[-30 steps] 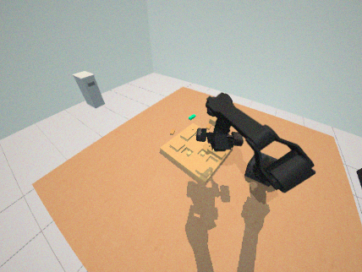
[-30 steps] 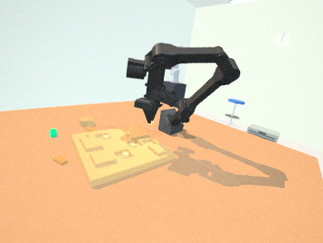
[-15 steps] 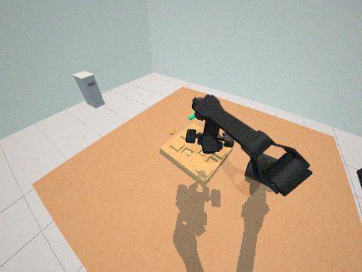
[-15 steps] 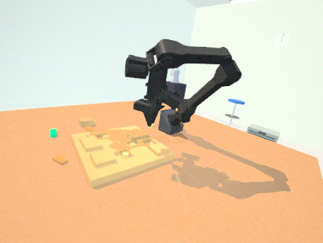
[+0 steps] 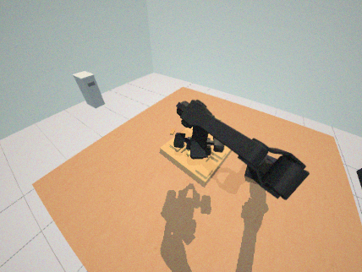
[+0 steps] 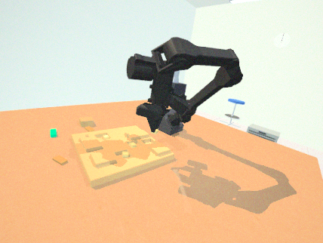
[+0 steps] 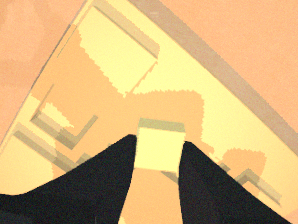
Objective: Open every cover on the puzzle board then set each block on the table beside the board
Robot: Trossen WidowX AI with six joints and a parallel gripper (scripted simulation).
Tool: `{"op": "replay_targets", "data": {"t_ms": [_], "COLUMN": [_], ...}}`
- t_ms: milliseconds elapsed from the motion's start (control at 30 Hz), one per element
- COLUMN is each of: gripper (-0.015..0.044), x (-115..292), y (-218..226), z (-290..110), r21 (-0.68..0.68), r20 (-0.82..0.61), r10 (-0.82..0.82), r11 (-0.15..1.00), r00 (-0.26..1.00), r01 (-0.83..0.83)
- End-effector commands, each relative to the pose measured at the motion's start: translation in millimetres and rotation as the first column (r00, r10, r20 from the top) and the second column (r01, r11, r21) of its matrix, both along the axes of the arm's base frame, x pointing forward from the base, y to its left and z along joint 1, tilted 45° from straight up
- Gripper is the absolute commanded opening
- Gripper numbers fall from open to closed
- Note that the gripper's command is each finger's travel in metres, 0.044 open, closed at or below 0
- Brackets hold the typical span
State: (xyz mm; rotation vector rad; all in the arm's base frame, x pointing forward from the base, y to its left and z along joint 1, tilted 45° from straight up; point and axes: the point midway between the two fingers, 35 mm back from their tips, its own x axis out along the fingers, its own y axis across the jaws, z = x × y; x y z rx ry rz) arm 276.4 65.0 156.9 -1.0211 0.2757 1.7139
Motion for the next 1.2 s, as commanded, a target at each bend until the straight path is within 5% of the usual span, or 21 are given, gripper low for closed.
{"op": "replay_targets", "data": {"t_ms": [0, 767, 1167], "gripper": [0.0080, 0.0080, 0.0080], "x": [4, 10, 11], "y": [12, 77, 87], "z": [11, 69, 61], "r21": [0.007, 0.041, 0.041], "r20": [-0.001, -0.003, -0.003], "r10": [0.000, 0.008, 0.009], "r11": [1.000, 0.999, 0.999], "r00": [1.000, 1.000, 1.000], "r01": [0.000, -0.008, -0.009]}}
